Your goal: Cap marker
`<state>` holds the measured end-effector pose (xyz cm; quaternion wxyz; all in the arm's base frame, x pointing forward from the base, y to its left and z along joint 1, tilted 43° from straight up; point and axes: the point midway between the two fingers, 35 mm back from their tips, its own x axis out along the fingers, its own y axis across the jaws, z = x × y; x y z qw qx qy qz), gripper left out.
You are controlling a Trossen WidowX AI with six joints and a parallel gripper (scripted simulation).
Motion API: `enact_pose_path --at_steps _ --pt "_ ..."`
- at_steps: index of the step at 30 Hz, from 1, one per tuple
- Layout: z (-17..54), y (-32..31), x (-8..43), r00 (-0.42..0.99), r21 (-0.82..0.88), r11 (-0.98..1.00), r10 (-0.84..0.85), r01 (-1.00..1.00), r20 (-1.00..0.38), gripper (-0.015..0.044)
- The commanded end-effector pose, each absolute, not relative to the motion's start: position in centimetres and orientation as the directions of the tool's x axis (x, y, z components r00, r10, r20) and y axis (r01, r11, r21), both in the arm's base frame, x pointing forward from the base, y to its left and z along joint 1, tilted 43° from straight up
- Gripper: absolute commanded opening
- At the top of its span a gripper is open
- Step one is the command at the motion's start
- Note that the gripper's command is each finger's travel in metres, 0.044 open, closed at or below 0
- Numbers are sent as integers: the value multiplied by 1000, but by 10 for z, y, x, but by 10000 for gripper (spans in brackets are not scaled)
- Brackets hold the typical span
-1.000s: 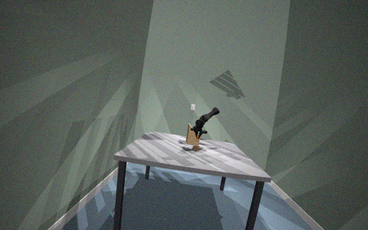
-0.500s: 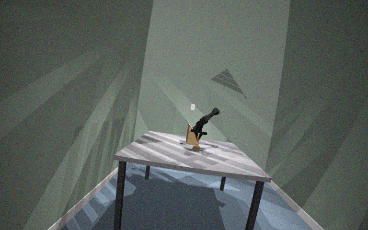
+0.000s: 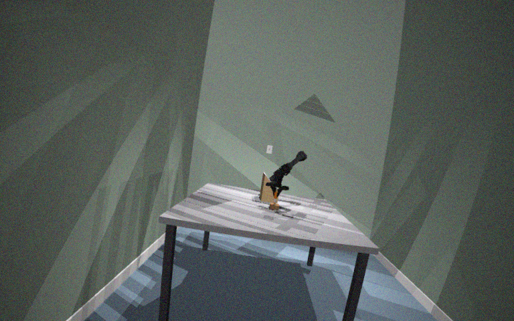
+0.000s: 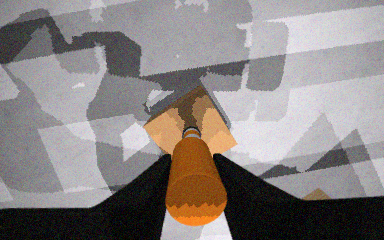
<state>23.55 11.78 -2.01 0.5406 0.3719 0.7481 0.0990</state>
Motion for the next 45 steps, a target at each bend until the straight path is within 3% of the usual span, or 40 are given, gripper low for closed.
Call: enact_pose_path --at_steps 1,45 --pt "-31 130 227 -165 546 710 664 444 -729 0" --pt "-71 162 223 -167 548 709 667 444 -727 0"
